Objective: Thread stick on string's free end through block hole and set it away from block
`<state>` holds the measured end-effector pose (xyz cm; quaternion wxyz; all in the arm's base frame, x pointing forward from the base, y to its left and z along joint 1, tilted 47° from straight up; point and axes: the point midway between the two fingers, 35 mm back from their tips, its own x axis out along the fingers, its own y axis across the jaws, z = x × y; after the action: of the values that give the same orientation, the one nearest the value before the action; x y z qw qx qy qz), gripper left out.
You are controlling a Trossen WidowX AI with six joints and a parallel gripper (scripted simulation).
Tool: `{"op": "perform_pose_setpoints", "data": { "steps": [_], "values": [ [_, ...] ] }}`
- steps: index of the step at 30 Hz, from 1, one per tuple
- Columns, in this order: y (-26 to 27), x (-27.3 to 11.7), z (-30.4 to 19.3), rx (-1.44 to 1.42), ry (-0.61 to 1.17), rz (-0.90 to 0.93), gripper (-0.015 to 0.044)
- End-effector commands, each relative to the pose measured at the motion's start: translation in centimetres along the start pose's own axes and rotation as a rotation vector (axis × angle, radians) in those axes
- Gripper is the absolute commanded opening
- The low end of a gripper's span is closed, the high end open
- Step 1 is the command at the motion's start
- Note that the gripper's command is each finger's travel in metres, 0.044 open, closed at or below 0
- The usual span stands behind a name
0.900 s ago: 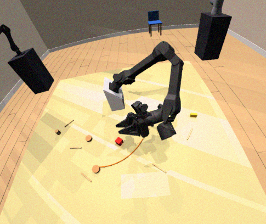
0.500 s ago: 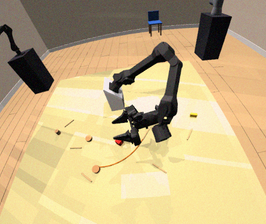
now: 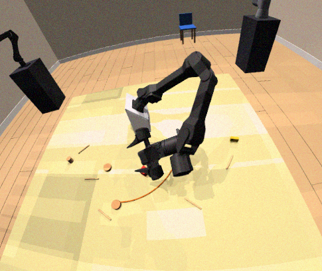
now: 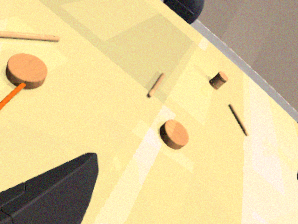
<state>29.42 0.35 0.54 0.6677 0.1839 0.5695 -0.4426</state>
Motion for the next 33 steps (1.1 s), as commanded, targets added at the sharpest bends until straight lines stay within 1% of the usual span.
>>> {"op": "perform_pose_setpoints", "data": {
  "steps": [1, 9, 14, 18, 25, 29, 33],
  "values": [
    [0.4, 2.7, -2.0, -0.709, 0.281, 0.220, 0.0440],
    [0.8, 3.3, -3.1, -1.106, 0.347, 0.480, 0.0440],
    [1.2, 3.4, -3.5, -1.340, 0.321, 0.667, 0.0440],
    [1.5, 3.4, -3.7, -1.508, 0.262, 0.836, 0.0440],
    [1.9, 3.2, -3.7, -1.785, 0.059, 1.109, 0.0440],
    [2.2, 2.9, -3.5, -1.913, -0.118, 1.259, 0.0440],
    [2.4, 2.6, -3.2, -2.034, -0.333, 1.375, 0.0440]
  ]
}}
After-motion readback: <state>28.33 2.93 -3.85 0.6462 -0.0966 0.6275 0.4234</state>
